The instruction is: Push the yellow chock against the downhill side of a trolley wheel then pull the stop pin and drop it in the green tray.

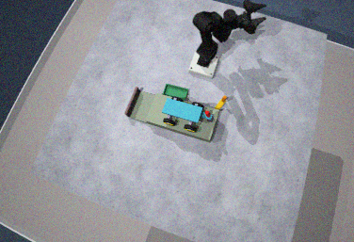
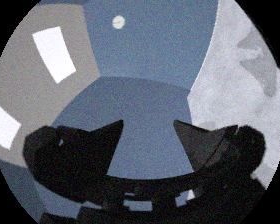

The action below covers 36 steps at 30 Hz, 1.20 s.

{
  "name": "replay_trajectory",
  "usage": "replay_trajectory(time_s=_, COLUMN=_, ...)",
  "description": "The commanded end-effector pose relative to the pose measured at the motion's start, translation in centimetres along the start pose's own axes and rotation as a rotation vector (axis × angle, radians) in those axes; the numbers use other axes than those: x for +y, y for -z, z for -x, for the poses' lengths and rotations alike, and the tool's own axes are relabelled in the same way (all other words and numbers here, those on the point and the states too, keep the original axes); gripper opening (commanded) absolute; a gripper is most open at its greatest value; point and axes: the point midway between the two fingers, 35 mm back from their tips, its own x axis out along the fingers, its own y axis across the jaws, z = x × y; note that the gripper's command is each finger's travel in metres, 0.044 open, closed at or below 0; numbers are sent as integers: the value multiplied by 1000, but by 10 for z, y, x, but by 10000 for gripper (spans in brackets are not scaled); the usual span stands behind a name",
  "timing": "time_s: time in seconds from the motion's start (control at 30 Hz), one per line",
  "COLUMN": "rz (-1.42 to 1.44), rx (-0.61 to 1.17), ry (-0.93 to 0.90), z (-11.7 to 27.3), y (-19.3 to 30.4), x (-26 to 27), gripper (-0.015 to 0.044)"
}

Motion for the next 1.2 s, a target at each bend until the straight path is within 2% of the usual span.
replay_trajectory(time_s=0.0, rz=6, rx=-2, ry=3, z=-1, y=-1, x=-1, gripper=374)
replay_trajectory(time_s=0.23, rz=228, rx=-67, ry=147, z=-26, y=-29, x=-28, gripper=190)
replay_trajectory(time_s=0.7, rz=637, rx=-134, ry=549, z=-49, y=-120, x=-88, gripper=190)
replay_trajectory(time_s=1.17, rz=861, rx=-83, ry=992, z=-16, y=-223, x=-127, gripper=190)
